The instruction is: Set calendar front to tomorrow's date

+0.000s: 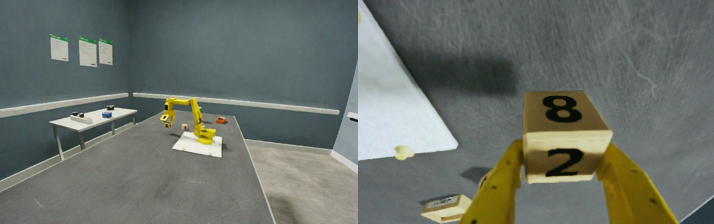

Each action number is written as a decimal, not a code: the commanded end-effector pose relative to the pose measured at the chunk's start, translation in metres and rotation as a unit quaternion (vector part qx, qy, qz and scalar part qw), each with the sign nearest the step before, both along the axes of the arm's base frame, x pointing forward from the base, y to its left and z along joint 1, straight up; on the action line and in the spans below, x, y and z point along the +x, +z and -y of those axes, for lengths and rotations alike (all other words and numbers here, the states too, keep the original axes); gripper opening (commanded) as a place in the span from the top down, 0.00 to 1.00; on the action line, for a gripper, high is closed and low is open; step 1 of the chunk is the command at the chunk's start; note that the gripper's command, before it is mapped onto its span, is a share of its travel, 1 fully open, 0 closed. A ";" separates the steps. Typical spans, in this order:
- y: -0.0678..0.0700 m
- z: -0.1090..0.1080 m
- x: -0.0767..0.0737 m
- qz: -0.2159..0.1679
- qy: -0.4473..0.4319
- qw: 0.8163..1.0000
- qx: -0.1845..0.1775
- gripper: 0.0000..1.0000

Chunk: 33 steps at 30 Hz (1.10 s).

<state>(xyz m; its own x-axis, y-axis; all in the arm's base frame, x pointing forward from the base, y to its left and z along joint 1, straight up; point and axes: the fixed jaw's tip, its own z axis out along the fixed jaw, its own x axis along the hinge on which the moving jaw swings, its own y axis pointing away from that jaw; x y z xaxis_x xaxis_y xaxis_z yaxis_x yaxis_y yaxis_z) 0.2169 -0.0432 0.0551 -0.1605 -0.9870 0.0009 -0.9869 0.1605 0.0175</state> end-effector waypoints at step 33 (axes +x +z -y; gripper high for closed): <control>-0.004 -0.036 0.016 0.001 -0.535 0.845 -0.009 1.00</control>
